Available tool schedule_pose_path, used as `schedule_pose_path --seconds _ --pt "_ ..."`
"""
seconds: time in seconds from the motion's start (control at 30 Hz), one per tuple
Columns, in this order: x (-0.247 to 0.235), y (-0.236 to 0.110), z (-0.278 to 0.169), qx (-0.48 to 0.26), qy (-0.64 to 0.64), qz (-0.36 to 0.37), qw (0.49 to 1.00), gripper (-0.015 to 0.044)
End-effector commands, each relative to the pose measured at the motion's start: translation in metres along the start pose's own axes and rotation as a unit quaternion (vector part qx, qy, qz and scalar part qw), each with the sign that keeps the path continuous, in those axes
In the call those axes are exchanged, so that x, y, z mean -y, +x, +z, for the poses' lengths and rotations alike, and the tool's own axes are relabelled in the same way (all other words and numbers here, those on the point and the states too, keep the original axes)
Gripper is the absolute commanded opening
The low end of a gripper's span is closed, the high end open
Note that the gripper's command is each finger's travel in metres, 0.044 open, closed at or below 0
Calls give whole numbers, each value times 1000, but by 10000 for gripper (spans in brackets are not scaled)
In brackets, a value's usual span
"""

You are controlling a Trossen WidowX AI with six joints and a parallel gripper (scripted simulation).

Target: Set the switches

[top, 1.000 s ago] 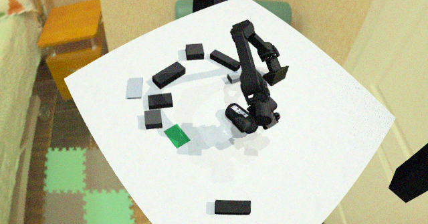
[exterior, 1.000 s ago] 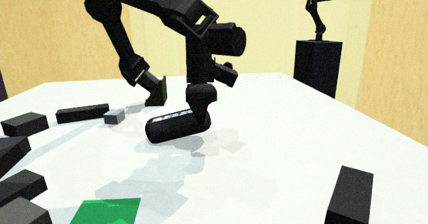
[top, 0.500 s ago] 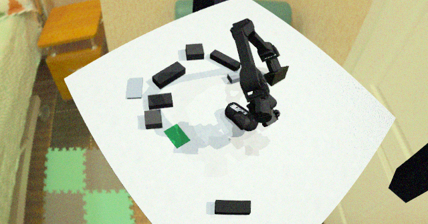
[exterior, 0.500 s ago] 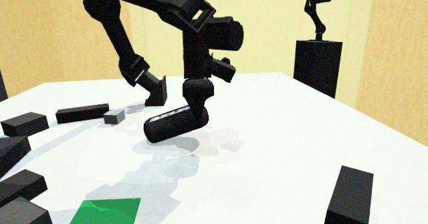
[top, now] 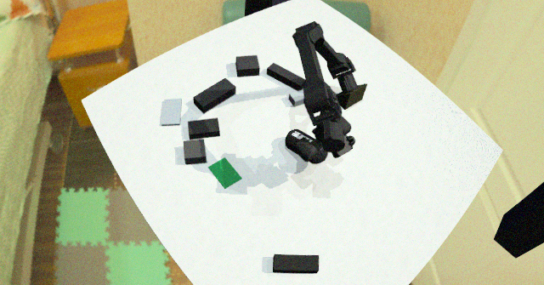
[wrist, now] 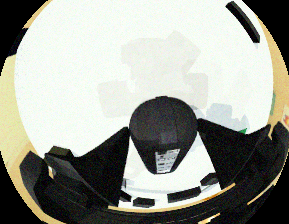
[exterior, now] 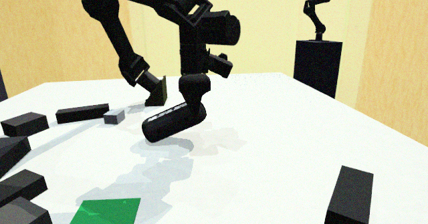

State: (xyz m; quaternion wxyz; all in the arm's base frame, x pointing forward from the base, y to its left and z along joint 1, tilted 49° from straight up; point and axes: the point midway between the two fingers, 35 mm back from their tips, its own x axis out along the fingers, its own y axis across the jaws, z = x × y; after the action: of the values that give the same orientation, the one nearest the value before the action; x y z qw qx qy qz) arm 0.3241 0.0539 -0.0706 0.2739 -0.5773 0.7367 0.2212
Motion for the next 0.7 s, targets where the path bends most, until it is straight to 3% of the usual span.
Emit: schedule_pose_path --seconds 0.0,0.67 --pt "2 -7 -2 3 4 -4 1000 336" --pt "0 -17 -13 3 4 -4 1000 336"
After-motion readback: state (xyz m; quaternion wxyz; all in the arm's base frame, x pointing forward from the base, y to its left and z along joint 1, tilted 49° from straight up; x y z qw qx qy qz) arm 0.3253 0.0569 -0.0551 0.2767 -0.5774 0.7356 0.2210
